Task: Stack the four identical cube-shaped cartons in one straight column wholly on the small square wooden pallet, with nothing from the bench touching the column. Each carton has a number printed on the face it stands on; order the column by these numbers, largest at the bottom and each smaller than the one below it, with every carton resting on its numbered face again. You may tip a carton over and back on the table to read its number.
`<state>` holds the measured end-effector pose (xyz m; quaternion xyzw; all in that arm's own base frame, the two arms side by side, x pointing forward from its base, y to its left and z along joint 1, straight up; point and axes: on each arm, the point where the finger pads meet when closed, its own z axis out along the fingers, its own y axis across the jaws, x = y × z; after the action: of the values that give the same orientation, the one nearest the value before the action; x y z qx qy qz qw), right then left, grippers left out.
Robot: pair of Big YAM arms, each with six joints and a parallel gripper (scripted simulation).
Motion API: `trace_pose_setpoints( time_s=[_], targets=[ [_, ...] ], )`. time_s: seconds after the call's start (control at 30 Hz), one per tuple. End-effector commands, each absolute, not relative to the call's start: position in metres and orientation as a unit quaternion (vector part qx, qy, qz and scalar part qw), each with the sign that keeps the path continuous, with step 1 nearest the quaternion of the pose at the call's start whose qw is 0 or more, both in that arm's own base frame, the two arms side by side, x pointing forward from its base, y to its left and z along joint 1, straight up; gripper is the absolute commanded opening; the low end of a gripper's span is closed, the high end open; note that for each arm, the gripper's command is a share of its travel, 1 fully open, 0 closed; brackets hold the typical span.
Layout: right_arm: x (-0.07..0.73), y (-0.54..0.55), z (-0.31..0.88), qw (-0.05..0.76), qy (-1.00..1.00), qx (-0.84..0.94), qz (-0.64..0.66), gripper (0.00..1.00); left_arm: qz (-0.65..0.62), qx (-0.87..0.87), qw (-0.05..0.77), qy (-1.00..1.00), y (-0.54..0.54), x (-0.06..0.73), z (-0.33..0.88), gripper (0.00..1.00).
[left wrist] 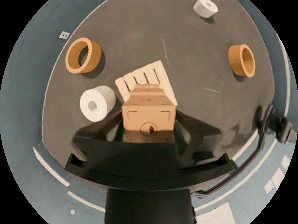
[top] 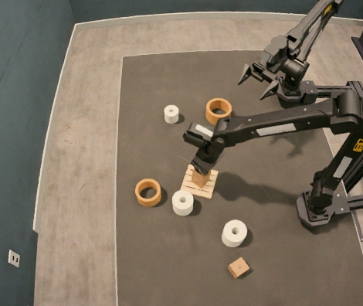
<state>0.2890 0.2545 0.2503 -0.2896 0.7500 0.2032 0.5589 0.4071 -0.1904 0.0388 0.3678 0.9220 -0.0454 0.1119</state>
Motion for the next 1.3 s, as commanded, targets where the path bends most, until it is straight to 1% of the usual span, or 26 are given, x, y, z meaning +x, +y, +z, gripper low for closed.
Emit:
trace_pose_setpoints(
  time_s=[0.0, 0.33, 0.87, 1.27],
  targets=[
    [0.290, 0.256, 0.259, 0.567, 0.745, -0.282, 0.210, 1.00, -0.046, 0.361, 0.137, 0.921, -0.198, 0.424, 0.054, 0.75],
    [0.290, 0.256, 0.259, 0.567, 0.745, -0.282, 0.210, 1.00, -0.047, 0.365, 0.158, 0.916, -0.207, 0.426, 0.077, 0.75],
    [0.290, 0.256, 0.259, 0.567, 0.745, -0.282, 0.210, 1.00, -0.045, 0.365, 0.157, 0.917, -0.192, 0.428, 0.097, 0.75],
    [0.290, 0.256, 0.259, 0.567, 0.745, -0.282, 0.210, 1.00, -0.044, 0.365, 0.162, 0.916, -0.165, 0.399, 0.218, 0.75]
  ],
)
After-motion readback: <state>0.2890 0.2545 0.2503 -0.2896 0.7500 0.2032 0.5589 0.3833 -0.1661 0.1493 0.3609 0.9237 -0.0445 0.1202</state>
